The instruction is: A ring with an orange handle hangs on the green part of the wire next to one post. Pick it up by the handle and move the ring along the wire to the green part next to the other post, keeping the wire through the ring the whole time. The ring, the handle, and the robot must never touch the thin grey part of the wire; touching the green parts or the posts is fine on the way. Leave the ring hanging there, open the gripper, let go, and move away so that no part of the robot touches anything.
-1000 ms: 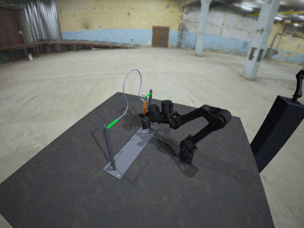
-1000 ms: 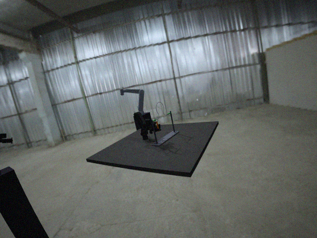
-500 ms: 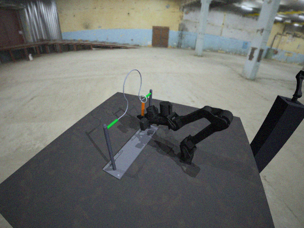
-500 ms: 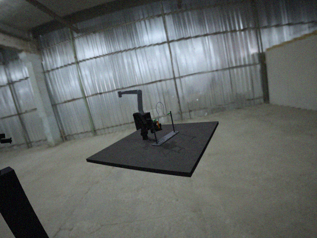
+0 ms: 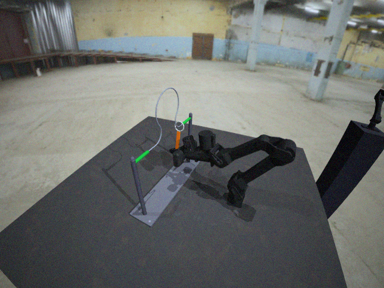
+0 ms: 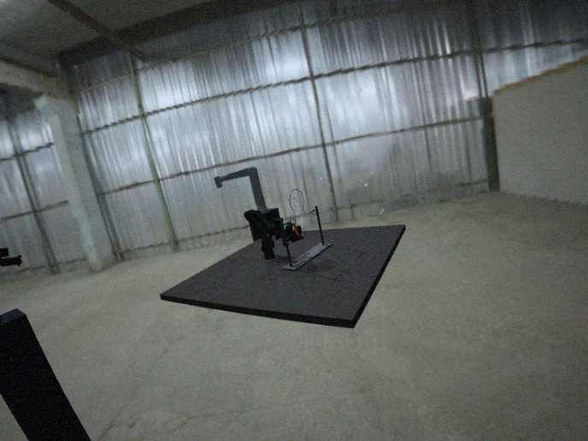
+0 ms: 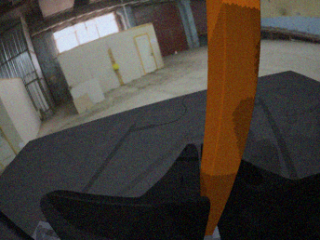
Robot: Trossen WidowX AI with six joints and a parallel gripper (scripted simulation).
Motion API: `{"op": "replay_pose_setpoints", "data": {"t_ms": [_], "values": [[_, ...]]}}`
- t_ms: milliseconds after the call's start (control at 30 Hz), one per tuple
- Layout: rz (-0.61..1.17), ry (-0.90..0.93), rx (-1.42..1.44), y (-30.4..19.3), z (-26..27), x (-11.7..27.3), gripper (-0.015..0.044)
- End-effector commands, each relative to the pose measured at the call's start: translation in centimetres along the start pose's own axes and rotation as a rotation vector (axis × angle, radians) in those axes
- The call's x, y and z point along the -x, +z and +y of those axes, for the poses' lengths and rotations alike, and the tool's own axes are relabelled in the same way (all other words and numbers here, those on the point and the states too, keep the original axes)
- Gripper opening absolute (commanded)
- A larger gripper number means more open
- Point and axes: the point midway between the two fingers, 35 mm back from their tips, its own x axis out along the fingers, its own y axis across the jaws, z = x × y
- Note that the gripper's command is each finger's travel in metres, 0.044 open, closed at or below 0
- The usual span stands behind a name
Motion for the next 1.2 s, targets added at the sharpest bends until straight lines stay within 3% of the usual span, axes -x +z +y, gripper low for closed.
{"op": "replay_pose_setpoints", "data": {"t_ms": [0,433,1167], "values": [[-0.006,0.007,-0.053,0.1,1.0,0.2,-0.015],[0.013,0.06,-0.311,0.9,5.2,0.5,-0.015],[0.334,0.28,-0.751,4.6,11.2,5.2,-0.015]]}}
